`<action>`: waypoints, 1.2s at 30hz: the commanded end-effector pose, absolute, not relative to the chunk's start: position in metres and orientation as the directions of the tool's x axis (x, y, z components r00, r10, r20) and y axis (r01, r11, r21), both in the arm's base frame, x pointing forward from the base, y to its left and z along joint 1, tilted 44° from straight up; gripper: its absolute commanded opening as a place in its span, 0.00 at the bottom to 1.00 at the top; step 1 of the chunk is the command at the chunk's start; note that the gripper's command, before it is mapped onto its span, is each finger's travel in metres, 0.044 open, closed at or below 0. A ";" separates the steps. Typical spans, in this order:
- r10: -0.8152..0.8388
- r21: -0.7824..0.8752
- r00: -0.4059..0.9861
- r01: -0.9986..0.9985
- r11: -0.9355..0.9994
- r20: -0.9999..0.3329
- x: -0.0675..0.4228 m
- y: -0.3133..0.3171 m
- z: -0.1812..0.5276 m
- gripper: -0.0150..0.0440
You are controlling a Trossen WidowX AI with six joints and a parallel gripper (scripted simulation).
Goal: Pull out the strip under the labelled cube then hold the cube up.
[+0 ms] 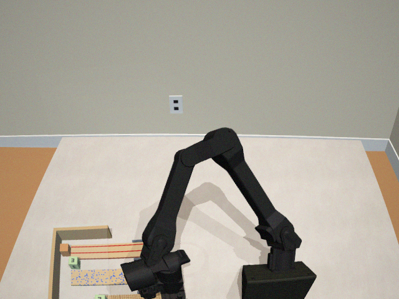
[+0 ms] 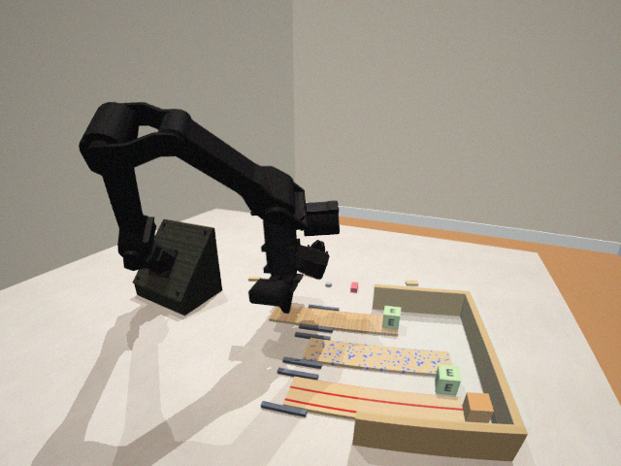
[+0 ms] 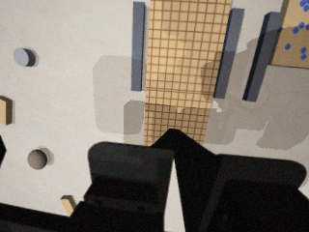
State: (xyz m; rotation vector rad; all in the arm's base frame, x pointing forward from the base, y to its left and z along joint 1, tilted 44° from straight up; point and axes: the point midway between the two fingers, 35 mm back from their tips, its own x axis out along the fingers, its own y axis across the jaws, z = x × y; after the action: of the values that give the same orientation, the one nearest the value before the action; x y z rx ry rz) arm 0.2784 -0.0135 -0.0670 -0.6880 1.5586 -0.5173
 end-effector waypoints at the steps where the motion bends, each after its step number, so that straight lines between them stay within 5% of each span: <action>1: -0.692 -0.681 -0.057 -0.134 0.720 -0.720 0.264 -0.017 -0.069 0.25; 36: -0.692 -0.681 -0.059 -0.136 0.720 -0.720 0.213 -0.020 -0.063 0.25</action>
State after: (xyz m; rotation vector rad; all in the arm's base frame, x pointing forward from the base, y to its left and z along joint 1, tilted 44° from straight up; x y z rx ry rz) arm 0.2277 -0.0155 -0.0615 -0.6878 1.5573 -0.5151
